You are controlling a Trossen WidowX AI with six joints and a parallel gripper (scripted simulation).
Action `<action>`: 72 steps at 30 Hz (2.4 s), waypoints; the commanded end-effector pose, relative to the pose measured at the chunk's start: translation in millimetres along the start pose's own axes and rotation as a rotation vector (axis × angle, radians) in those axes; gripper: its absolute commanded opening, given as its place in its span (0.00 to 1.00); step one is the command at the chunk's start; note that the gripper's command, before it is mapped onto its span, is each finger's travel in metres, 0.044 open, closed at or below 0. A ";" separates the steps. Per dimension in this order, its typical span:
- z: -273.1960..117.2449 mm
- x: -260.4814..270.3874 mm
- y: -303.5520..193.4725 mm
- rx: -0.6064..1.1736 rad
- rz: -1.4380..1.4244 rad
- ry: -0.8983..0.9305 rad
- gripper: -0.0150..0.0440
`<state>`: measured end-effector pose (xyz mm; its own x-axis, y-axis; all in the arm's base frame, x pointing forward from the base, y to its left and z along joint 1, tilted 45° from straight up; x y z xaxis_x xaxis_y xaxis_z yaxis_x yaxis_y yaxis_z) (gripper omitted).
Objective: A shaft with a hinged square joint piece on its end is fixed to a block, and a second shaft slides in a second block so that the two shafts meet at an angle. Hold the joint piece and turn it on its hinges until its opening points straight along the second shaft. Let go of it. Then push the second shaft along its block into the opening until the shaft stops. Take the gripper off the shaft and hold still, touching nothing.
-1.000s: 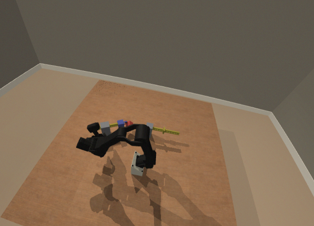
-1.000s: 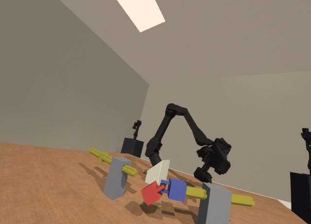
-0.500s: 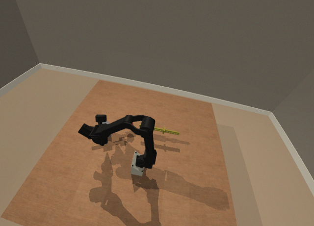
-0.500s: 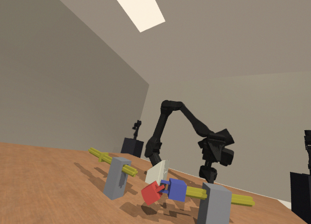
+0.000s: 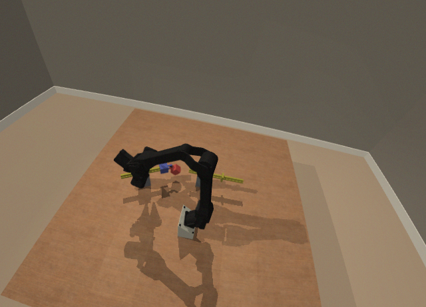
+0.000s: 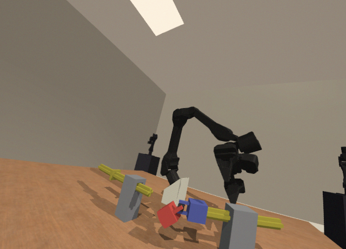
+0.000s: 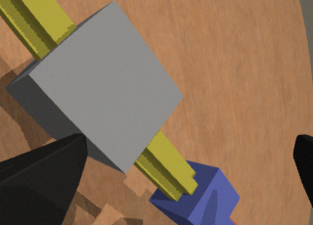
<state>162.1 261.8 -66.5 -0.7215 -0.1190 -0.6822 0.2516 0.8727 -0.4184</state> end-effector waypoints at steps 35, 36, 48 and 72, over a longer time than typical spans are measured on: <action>53.4 -130.6 -54.3 0.545 1.042 0.311 1.00; 54.3 -133.5 -56.7 0.564 1.068 0.315 1.00; 62.4 -163.8 -83.8 0.790 1.359 0.325 1.00; 67.8 -164.4 -93.1 0.624 0.922 0.549 1.00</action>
<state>302.1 170.8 43.8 -0.1736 0.7645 -0.6209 0.9805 0.0751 -0.1817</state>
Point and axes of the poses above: the point midway between the two fingers, 35 mm back from their tips, its own z axis out along the fingers, its own x axis across the jaws, y = z × x, the point moved 8 cm from there along -z, back along the fingers, and after that the axes turned 7 degrees about z, right-handed, at the moved point
